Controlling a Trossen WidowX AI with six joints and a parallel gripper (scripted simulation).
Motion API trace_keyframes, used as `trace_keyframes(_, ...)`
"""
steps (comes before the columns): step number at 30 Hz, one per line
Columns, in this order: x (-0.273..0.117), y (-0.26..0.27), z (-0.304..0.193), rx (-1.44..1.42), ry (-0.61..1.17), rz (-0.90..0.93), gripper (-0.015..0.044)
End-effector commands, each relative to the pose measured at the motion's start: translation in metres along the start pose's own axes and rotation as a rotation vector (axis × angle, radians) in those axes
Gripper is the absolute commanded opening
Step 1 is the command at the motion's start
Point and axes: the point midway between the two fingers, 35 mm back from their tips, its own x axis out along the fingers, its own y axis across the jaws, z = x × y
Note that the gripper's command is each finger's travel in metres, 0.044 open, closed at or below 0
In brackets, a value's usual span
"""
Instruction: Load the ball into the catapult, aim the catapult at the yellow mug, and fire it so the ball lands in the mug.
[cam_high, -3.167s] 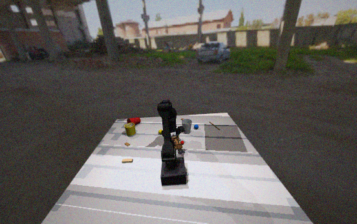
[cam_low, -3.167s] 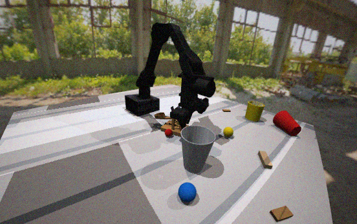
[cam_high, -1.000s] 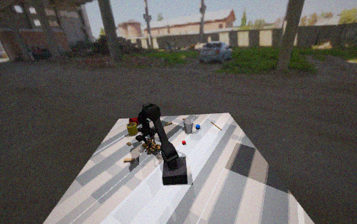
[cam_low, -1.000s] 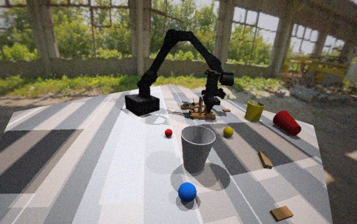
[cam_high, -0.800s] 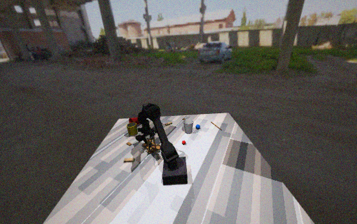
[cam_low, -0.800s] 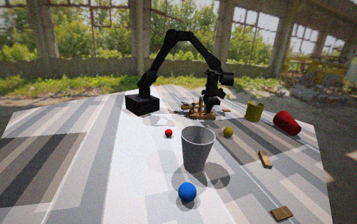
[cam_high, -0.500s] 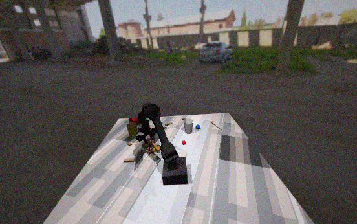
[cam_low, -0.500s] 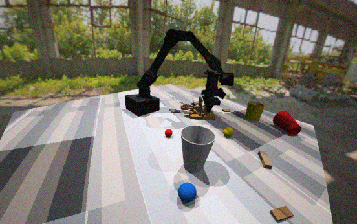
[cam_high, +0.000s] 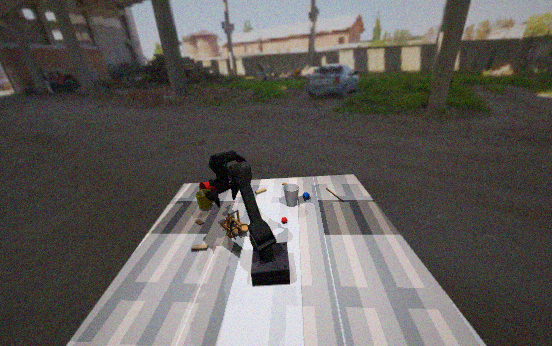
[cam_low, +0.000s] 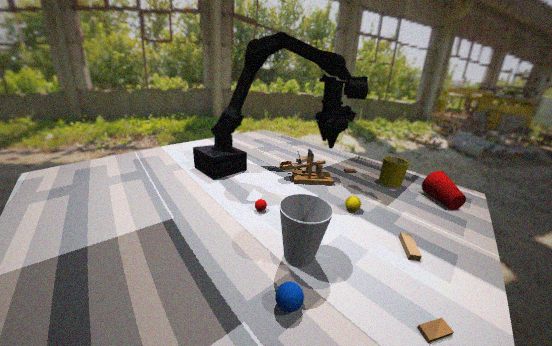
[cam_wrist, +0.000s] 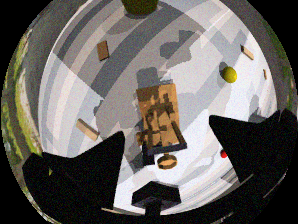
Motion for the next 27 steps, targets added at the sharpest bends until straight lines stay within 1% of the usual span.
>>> trace_keyframes(1,0.008,0.0,-0.002,0.002,0.02,0.005,0.044)
trace_keyframes(6,0.005,0.001,-0.006,0.003,0.022,0.003,0.044)
trace_keyframes(9,0.039,0.001,-0.007,0.003,0.022,0.003,0.044)
trace_keyframes(11,0.049,0.001,-0.008,0.003,0.022,0.003,0.044)
trace_keyframes(17,0.051,0.001,-0.008,0.003,0.022,0.003,0.044)
trace_keyframes(27,0.068,0.001,-0.007,0.003,0.022,0.003,0.044)
